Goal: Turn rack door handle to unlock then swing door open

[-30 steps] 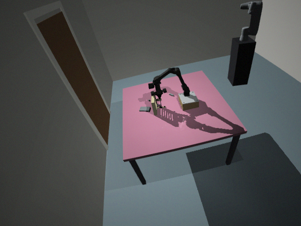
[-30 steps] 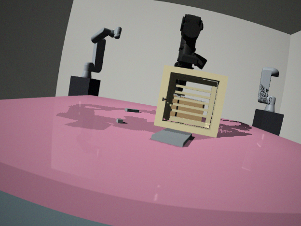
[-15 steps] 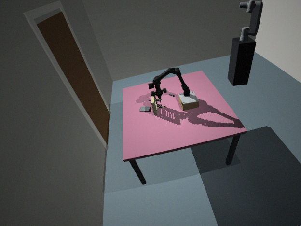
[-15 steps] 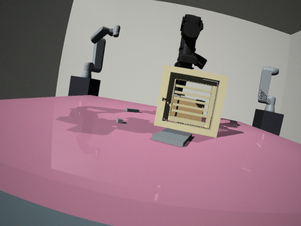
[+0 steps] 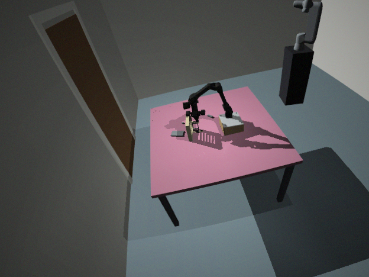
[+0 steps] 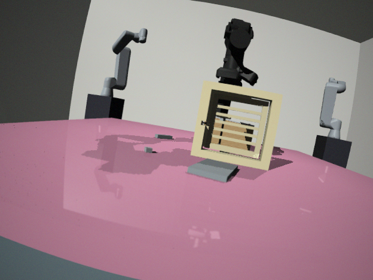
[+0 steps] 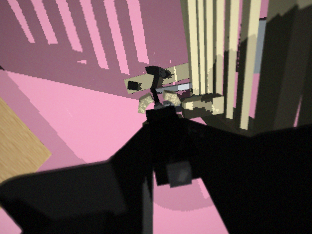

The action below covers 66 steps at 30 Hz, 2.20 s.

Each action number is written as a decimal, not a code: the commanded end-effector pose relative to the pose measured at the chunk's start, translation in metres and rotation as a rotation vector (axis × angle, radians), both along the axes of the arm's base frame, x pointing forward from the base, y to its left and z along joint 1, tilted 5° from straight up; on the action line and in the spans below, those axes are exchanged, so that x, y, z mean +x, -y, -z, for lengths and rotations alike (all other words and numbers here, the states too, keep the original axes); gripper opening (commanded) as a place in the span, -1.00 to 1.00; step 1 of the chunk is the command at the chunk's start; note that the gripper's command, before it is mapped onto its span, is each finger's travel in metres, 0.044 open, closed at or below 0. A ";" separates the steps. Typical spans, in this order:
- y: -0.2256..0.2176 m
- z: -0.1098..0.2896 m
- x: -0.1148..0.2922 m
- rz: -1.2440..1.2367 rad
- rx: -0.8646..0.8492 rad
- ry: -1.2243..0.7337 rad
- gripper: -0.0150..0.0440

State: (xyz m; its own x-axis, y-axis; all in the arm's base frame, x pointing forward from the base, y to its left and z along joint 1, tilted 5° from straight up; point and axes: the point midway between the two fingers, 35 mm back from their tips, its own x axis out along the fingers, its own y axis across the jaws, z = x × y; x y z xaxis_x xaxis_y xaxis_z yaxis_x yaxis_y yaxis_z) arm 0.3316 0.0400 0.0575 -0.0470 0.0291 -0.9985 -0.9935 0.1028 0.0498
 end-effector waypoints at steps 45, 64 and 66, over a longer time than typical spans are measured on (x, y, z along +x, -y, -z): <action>-0.062 -0.004 -0.056 0.800 -0.030 -0.028 -0.46; -0.097 -0.006 -0.067 1.081 -0.041 -0.041 -0.46; -0.101 -0.006 -0.067 1.110 -0.042 -0.042 -0.46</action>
